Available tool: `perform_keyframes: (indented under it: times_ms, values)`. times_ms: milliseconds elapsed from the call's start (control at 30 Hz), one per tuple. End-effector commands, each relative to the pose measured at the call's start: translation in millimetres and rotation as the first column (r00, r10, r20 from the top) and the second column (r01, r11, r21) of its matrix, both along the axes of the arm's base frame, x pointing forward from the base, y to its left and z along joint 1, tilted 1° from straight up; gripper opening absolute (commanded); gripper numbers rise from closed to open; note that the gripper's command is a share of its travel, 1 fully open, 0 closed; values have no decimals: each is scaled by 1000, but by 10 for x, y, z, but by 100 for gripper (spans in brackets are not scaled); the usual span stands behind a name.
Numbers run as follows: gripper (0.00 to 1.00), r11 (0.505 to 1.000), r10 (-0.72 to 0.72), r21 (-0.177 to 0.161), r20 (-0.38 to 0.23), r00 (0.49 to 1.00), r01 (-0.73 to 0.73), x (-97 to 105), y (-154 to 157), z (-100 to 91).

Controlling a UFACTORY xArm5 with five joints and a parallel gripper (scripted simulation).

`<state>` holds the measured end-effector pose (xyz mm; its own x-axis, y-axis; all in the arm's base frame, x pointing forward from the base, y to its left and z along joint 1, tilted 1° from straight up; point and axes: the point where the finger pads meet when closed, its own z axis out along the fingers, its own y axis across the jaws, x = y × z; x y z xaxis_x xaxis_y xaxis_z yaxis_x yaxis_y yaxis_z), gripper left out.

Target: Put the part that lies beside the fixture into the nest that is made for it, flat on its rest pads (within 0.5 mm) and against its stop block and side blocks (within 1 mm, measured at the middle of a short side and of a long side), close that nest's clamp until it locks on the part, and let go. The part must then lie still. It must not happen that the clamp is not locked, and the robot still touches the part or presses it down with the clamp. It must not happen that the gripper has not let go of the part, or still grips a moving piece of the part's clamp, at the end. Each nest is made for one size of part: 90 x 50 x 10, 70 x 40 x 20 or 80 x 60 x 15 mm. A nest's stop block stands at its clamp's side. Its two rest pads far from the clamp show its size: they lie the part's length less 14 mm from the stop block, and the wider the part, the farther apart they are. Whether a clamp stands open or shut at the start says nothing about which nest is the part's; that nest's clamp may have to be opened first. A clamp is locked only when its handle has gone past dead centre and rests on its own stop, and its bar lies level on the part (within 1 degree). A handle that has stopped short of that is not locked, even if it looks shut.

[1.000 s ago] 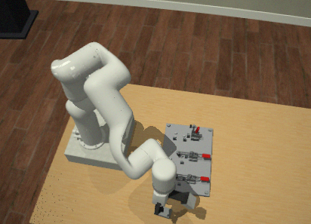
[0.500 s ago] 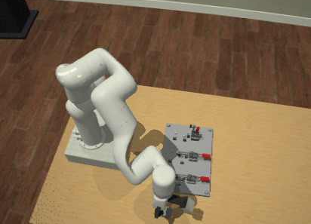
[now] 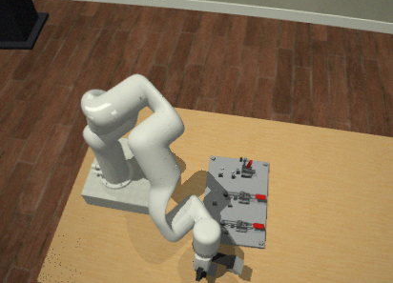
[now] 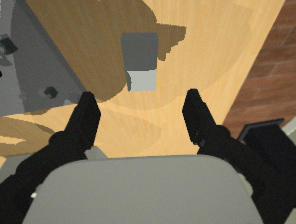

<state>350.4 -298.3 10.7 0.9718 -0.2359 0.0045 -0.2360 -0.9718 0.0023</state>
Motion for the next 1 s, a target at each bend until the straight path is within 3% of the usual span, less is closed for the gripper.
perform_keyframes:
  times_ms: [0, 400, 967]
  values:
    - [100, 1000, 0, -3, 4, 1000, 0, 22, -16, -151]
    - [100, 1000, 0, -3, 4, 1000, 0, 24, -16, -333]
    - [100, 1000, 0, -3, 4, 1000, 0, 24, -16, -347]
